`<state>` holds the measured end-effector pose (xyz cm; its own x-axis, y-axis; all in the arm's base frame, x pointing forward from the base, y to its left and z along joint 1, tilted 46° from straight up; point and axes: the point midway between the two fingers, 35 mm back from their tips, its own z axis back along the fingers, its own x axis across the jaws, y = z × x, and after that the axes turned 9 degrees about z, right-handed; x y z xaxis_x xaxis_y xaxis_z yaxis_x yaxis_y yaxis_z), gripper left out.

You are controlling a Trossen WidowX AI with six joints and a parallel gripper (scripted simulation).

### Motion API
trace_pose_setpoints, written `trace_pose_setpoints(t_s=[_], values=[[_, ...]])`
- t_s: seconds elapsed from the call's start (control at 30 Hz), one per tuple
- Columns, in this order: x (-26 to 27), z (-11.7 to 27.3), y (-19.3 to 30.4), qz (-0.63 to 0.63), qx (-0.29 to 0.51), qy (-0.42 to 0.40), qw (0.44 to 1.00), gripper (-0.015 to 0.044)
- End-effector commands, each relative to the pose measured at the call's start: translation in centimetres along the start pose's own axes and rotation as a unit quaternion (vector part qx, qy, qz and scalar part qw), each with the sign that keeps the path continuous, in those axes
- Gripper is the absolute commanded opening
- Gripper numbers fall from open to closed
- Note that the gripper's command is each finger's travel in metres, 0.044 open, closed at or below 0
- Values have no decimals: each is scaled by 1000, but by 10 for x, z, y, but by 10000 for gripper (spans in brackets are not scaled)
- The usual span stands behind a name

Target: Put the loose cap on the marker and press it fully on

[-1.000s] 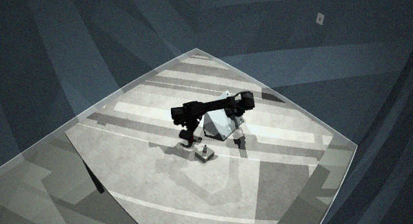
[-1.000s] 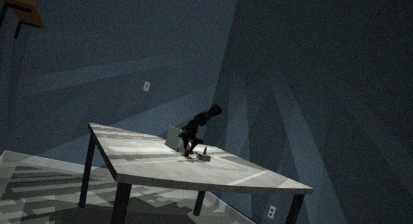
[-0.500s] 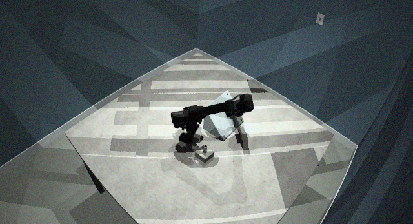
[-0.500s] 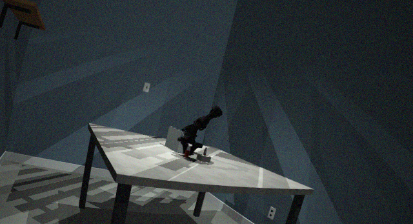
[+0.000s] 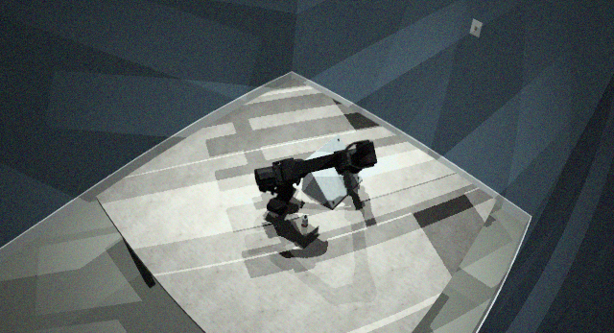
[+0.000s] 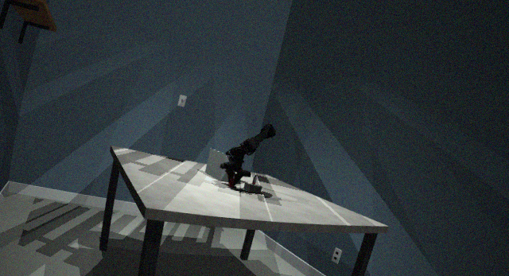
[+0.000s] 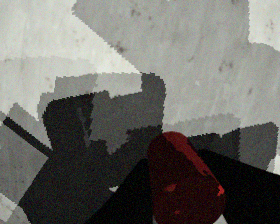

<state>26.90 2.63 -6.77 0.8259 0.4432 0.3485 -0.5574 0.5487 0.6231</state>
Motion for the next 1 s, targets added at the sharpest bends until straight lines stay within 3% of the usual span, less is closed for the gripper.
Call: trace_pose_setpoints(t_s=[0.0, 0.17, 0.97], values=[[0, -1, 0, -2, 1, -1, 1000, 93], [1, 7, 0, -2, 0, -1, 1000, 0], [13, 68, 8, -2, -1, 0, 1000, 0]])
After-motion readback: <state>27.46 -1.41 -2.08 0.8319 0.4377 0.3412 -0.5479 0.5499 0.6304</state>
